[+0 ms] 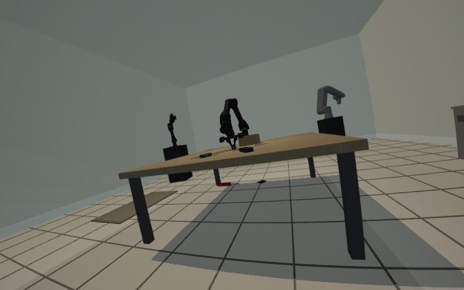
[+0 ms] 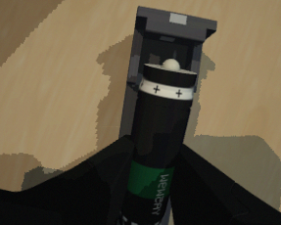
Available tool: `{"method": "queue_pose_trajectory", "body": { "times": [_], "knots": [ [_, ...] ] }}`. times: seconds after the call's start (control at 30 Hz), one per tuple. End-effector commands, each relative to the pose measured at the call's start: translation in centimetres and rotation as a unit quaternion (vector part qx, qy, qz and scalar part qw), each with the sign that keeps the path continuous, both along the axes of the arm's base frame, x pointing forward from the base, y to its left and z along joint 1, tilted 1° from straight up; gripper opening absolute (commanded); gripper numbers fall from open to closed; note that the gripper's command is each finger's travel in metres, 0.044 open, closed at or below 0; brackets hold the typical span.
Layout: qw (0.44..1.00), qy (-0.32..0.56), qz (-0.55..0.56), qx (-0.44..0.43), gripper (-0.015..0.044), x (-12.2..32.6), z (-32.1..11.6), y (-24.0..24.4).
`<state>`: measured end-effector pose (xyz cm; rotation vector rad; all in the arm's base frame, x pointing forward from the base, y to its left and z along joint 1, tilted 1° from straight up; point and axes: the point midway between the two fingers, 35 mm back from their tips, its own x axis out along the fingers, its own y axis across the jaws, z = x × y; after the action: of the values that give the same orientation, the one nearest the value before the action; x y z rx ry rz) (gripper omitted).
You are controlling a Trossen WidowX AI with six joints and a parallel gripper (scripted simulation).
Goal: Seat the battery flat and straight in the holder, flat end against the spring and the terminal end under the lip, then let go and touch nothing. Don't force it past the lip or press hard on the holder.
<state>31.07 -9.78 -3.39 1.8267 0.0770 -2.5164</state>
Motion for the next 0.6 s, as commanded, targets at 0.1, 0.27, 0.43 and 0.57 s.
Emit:
{"method": "queue_pose_trajectory", "body": {
  "times": [0.1, 0.27, 0.43, 0.57],
  "knots": [
    [1.0, -0.026, 0.0, 0.002, 0.006, 0.29, -0.22, -0.03],
    [0.999, -0.037, 0.001, 0.003, 0.006, 0.19, -0.29, -0.04],
    [0.999, -0.049, 0.001, 0.004, 0.006, 0.08, -0.35, -0.05],
    [0.998, -0.058, 0.001, 0.005, 0.006, -0.01, -0.4, -0.05]
  ]
}}
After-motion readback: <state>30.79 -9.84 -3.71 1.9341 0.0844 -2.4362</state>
